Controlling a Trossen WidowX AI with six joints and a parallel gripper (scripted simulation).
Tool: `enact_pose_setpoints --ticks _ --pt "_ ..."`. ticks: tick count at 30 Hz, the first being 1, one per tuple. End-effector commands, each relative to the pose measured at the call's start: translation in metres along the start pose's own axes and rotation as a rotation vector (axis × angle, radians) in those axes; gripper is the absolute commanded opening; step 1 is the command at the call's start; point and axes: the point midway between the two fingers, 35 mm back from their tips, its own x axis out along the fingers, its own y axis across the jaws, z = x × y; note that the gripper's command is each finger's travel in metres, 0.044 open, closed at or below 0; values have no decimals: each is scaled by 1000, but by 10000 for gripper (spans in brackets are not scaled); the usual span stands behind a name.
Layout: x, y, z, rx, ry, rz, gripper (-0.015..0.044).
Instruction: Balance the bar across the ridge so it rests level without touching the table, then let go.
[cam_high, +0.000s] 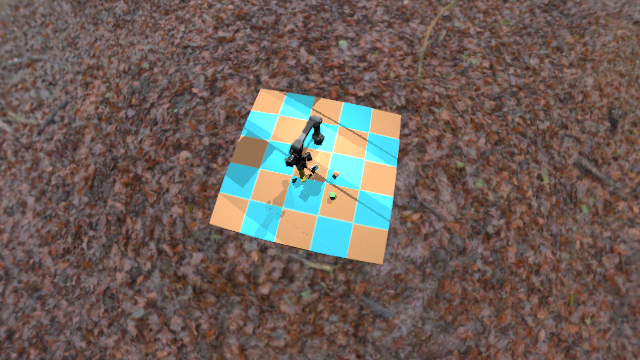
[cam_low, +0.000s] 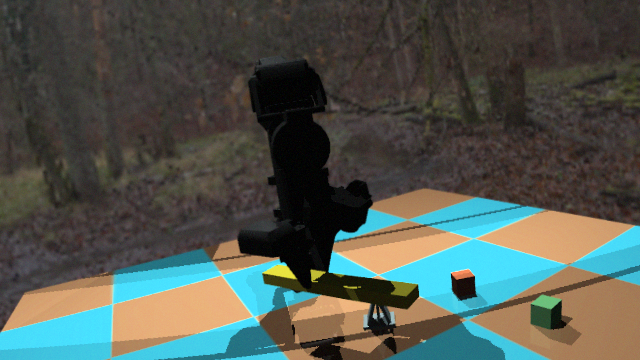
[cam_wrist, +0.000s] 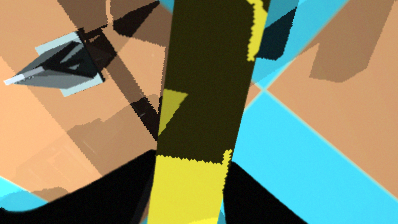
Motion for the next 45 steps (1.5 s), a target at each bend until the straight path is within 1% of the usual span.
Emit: enact_pose_setpoints --ticks 1,25,45 --pt "-4 16 1 -60 -10 -2 0" --pt "3 106 -14 -493 -11 2 0" --pt "30 108 -14 -519 -11 2 0"
